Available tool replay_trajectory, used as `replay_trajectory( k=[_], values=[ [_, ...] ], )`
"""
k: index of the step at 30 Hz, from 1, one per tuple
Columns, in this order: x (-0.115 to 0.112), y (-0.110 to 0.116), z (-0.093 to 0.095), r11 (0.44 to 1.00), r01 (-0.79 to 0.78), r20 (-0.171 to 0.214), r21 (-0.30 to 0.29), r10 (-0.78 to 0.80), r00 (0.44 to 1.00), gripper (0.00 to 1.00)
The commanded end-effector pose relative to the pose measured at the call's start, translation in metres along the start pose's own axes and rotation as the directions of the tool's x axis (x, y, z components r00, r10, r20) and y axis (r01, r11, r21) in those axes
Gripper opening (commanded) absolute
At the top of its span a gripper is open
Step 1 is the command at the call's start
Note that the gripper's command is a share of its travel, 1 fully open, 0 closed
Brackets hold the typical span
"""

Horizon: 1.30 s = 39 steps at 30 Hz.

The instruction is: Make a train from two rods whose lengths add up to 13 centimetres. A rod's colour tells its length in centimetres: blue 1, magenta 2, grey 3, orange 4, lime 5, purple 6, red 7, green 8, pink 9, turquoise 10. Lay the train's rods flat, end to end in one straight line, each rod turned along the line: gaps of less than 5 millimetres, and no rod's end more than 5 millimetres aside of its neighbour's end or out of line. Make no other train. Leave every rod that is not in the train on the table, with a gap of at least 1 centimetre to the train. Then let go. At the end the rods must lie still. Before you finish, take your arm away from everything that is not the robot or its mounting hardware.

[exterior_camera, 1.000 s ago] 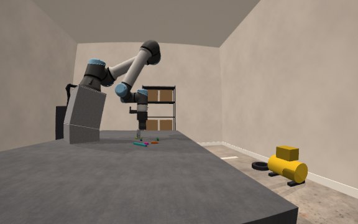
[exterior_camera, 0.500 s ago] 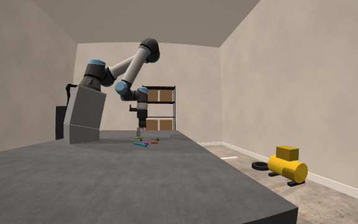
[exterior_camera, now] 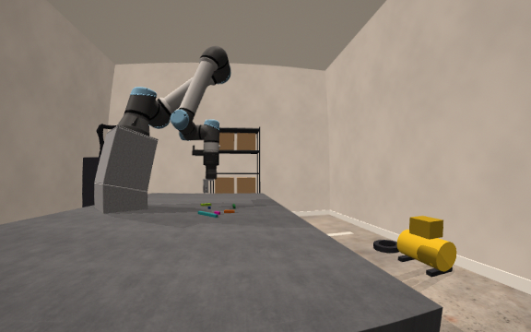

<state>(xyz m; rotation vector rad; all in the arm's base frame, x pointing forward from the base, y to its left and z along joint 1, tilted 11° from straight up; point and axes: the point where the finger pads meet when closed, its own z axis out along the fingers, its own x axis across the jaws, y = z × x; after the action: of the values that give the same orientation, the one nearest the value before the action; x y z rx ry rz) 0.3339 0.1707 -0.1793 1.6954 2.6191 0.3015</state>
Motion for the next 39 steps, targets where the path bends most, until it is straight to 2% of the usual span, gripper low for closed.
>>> replay_trajectory(
  k=[1,6,16,17,39],
  values=[
    [0.000,0.000,-0.016,1.000,0.000,0.000,-0.001,0.000,1.000,0.54],
    [0.000,0.000,-0.026,1.000,0.000,0.000,-0.001,0.000,1.000,0.54],
    [0.000,0.000,-0.030,1.000,0.000,0.000,-0.001,0.000,1.000,0.54],
    [0.000,0.000,-0.030,1.000,0.000,0.000,-0.001,0.000,1.000,1.00],
    [0.000,0.000,-0.030,1.000,0.002,0.000,-0.001,-0.002,1.000,1.00]
  ],
)
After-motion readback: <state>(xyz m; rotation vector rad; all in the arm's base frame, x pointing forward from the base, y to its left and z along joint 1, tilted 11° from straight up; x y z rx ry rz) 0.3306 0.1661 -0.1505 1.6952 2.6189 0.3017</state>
